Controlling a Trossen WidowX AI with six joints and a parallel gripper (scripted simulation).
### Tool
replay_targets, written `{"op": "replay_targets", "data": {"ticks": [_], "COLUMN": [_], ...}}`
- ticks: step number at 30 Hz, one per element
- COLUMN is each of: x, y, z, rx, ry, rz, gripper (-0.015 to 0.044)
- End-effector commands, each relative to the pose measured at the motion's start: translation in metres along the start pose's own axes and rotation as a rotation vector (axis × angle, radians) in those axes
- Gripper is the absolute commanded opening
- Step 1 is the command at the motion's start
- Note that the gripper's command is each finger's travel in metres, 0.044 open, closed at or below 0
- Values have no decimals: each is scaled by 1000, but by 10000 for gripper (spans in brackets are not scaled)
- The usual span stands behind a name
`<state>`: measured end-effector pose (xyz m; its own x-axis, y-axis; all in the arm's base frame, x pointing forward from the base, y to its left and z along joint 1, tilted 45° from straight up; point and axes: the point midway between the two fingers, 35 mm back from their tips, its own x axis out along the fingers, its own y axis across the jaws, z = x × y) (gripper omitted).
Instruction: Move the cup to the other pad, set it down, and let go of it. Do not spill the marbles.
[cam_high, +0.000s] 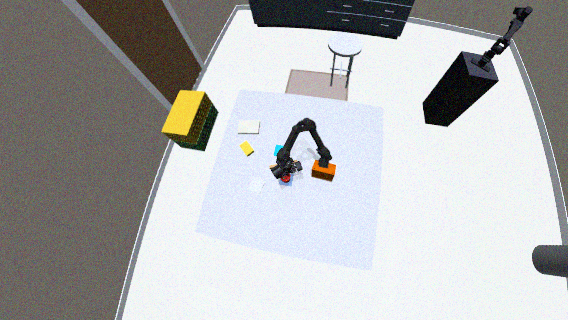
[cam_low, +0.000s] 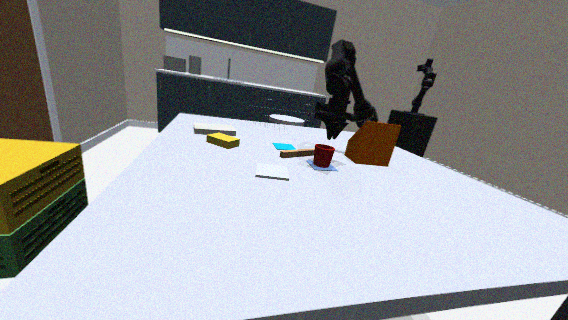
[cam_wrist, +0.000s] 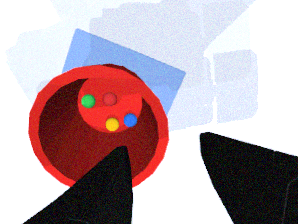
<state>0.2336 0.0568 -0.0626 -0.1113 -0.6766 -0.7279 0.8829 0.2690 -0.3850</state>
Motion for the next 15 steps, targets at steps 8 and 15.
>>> {"op": "replay_targets", "data": {"ticks": [8,15], "x": [17,29], "y": [1,1], "z": [0,0], "rx": [6,6], "ry": [-9,-9], "rz": [-6,-6], "gripper": [148,148]}}
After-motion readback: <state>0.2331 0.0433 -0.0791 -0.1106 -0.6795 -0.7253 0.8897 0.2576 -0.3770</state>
